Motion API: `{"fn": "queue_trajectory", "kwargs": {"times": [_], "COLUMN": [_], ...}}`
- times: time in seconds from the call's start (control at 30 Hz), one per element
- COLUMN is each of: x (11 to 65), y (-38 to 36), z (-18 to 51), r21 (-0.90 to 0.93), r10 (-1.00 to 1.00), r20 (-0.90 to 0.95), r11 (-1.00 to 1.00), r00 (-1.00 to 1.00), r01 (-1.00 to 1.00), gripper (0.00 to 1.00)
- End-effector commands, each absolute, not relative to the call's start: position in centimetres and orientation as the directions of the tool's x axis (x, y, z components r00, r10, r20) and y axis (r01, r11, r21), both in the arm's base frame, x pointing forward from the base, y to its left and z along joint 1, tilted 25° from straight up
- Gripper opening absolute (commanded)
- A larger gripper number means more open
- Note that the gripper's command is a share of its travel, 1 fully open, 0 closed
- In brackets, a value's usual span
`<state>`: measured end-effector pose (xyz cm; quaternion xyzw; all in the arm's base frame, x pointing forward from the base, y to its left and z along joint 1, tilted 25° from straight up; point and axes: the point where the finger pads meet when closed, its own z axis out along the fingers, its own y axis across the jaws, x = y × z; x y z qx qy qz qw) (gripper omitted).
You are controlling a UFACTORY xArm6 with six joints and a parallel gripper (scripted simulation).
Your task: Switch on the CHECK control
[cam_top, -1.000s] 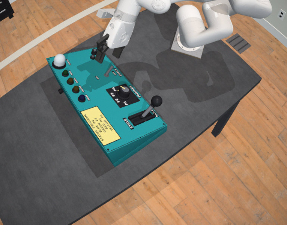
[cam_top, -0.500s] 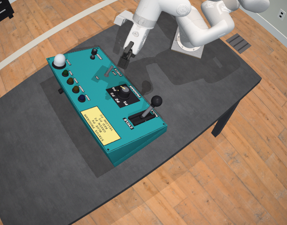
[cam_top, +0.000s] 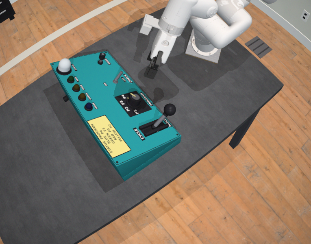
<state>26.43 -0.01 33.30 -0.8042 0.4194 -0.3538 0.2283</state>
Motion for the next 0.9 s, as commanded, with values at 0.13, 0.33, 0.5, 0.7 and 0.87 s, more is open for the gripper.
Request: {"fn": "queue_trajectory", "kwargs": {"times": [0.13, 0.33, 0.5, 0.7, 0.87], "x": [25.1, 24.8, 24.2, 23.9, 23.4], "y": [1.9, 2.4, 3.4, 3.8, 4.6], "z": [32.6, 32.3, 31.8, 31.7, 31.3], "r21": [-0.58, -0.553, -0.504, -0.484, -0.442], "r10": [-0.761, -0.734, -0.687, -0.664, -0.622], "r20": [0.474, 0.497, 0.531, 0.551, 0.576], "r11": [-0.648, -0.678, -0.727, -0.747, -0.783], "r00": [0.443, 0.462, 0.496, 0.505, 0.531], "r01": [-0.493, -0.483, -0.466, -0.455, -0.438], "gripper": [1.0, 1.0, 1.0, 1.0, 1.0]}}
